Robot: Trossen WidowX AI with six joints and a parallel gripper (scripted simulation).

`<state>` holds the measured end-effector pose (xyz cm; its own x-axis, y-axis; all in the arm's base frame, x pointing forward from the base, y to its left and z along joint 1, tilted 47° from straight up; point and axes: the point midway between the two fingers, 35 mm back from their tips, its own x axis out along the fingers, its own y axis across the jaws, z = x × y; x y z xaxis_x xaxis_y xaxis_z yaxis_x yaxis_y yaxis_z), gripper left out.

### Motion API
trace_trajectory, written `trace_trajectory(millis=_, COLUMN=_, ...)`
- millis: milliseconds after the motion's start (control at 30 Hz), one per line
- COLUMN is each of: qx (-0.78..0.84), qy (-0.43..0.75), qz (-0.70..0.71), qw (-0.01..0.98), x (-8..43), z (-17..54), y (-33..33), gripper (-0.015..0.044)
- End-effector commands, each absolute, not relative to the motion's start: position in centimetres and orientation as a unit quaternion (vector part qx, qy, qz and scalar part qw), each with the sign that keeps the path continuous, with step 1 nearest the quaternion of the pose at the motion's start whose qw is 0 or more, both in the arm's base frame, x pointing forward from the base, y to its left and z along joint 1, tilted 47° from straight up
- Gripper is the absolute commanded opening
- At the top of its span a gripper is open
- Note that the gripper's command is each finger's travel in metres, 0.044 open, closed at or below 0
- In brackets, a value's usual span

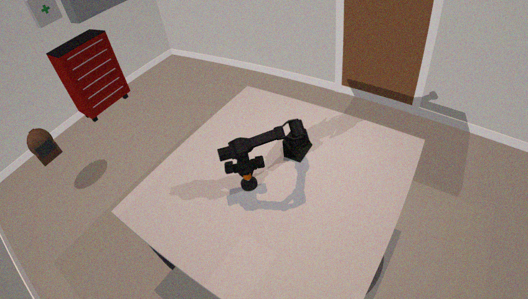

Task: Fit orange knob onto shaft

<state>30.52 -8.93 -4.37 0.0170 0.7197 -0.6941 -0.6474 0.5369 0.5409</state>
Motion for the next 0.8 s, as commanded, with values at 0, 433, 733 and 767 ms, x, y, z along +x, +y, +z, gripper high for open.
trace_trajectory(millis=0, qx=0.030, qy=0.507, qz=0.481, qw=0.715, x=30.53, z=-4.46, y=-8.95, gripper=0.0000)
trace_trajectory(millis=433, qx=0.030, qy=0.507, qz=0.481, qw=0.715, x=30.63, z=-4.36, y=-8.94, gripper=0.0000)
trace_trajectory(millis=733, qx=-0.014, qy=0.475, qz=0.512, qw=0.715, x=30.70, z=-4.10, y=-9.11, gripper=0.0000)
trace_trajectory(millis=767, qx=-0.030, qy=0.464, qz=0.522, qw=0.715, x=30.71, z=-4.09, y=-9.13, gripper=0.0000)
